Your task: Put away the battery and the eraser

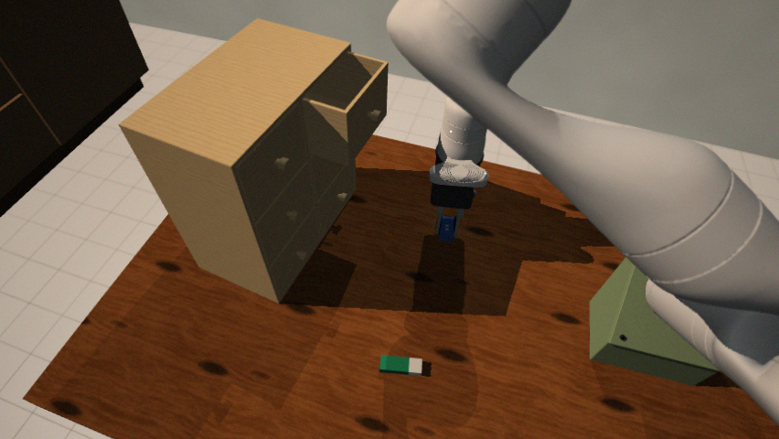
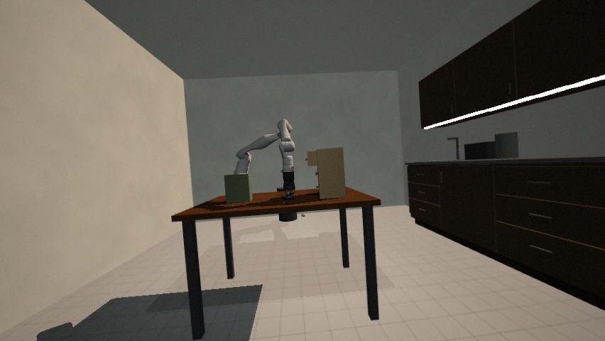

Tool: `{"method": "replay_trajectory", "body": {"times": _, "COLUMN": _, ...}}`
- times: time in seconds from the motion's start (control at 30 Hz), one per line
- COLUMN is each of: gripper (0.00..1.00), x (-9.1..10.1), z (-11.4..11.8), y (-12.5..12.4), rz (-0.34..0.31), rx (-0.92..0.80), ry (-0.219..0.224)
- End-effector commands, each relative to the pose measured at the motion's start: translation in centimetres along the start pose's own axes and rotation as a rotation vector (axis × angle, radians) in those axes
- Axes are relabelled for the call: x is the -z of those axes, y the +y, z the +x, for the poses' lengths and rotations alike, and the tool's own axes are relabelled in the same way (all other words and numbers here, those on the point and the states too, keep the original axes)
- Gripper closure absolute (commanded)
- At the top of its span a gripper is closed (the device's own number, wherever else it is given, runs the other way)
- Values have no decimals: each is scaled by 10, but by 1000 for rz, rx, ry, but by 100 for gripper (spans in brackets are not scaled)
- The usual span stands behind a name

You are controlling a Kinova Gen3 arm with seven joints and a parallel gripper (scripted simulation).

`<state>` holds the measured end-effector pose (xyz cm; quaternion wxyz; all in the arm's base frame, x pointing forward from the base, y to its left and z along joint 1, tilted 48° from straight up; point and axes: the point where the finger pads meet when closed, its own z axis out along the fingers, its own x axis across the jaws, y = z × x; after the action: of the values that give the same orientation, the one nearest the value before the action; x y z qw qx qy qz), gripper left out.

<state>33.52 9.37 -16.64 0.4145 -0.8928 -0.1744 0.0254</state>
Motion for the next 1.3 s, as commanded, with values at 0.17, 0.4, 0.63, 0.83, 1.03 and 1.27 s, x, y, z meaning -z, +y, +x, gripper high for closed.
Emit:
{"method": "replay_trajectory", "body": {"times": 0.17, "gripper": 49, "x": 60, "z": 5, "y": 3, "rz": -13, "rx": 4, "ry": 13}}
{"method": "replay_trajectory", "body": {"times": 0.4, "gripper": 49, "x": 86, "z": 4, "y": 2, "rz": -13, "rx": 4, "ry": 13}}
{"method": "replay_trajectory", "body": {"times": 0.63, "gripper": 49, "x": 87, "z": 4, "y": 2, "rz": -13, "rx": 4, "ry": 13}}
{"method": "replay_trajectory", "body": {"times": 0.83, "gripper": 49, "x": 87, "z": 5, "y": 1, "rz": -13, "rx": 17, "ry": 13}}
{"method": "replay_trajectory", "body": {"times": 1.03, "gripper": 49, "x": 86, "z": 9, "y": -5, "rz": -11, "rx": 119, "ry": 12}}
{"method": "replay_trajectory", "body": {"times": 1.27, "gripper": 49, "x": 85, "z": 18, "y": -20, "rz": -7, "rx": 384, "ry": 9}}
